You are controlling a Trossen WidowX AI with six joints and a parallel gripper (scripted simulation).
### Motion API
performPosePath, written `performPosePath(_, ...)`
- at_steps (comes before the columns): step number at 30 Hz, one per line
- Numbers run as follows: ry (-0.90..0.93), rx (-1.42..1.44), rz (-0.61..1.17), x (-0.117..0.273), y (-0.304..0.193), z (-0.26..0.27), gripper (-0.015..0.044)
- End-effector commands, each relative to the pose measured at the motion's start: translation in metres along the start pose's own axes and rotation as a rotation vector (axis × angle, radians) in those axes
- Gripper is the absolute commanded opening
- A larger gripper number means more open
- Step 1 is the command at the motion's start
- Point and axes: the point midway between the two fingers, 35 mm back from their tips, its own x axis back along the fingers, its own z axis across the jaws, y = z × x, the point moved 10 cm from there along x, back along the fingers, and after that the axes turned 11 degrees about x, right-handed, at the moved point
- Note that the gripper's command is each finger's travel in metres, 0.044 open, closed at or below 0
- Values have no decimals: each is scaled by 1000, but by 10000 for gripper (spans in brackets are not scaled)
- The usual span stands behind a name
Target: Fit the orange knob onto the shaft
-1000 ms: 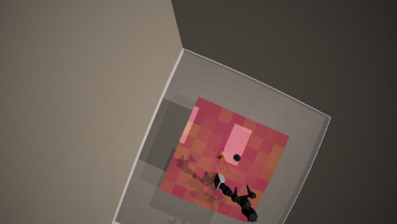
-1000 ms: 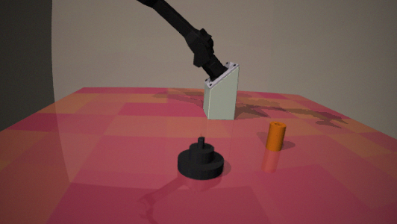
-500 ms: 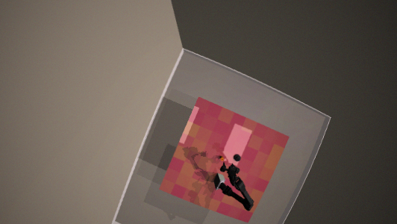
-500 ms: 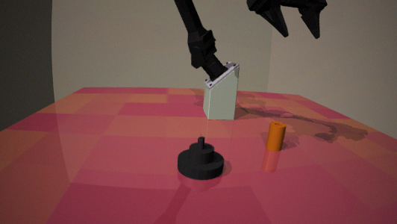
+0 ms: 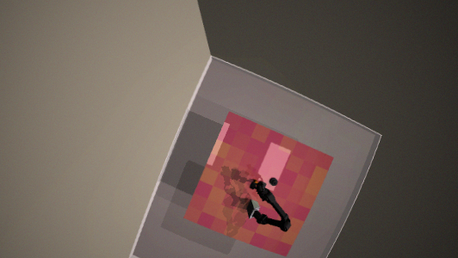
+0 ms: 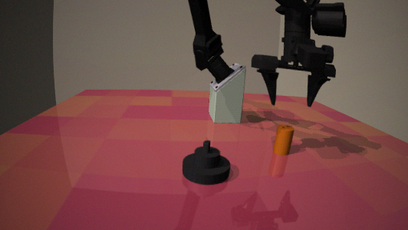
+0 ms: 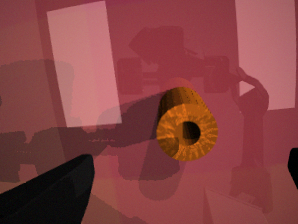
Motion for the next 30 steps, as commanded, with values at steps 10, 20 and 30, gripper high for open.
performPosePath(10,-16,10,24,-37,-6,1,440)
performPosePath(20,-15,10,24,-52,-5,1,440)
performPosePath(30,-15,10,24,-69,-4,1,440)
